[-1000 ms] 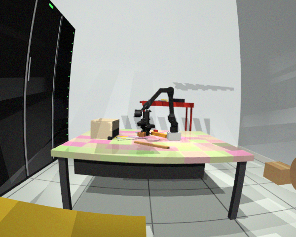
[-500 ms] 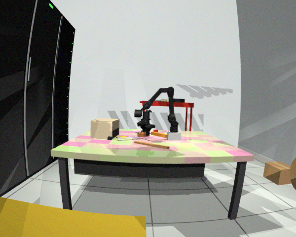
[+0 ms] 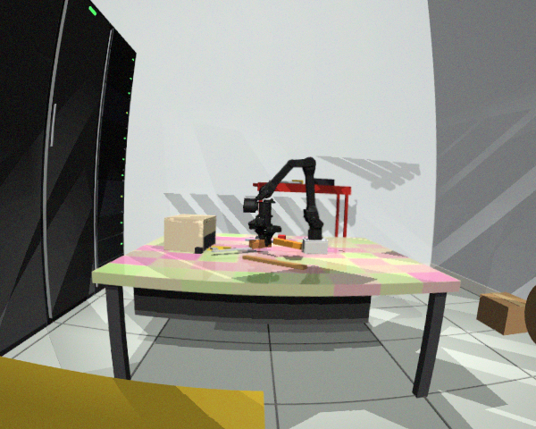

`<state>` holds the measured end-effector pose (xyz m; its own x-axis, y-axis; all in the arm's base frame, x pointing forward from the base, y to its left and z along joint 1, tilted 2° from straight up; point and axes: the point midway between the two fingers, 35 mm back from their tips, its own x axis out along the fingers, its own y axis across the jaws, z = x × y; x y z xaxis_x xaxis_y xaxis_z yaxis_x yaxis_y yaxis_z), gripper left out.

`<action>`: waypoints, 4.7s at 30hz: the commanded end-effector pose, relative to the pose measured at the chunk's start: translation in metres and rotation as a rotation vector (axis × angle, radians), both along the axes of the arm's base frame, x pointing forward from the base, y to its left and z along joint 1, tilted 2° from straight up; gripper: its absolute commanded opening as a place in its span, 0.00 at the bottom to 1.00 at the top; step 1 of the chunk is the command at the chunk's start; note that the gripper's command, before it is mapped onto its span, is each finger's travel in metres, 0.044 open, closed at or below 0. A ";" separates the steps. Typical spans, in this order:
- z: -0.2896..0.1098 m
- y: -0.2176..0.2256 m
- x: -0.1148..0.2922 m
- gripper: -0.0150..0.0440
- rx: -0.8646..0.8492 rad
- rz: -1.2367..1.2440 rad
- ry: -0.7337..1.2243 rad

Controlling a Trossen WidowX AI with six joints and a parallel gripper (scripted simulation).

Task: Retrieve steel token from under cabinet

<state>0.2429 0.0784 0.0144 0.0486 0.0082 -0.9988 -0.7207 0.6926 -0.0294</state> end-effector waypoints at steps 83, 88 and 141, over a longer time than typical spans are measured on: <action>0.001 0.085 -0.025 0.25 0.012 -0.002 -0.008; 0.001 0.091 -0.026 0.25 0.013 -0.002 -0.008; 0.002 0.156 -0.042 0.25 0.019 -0.002 -0.006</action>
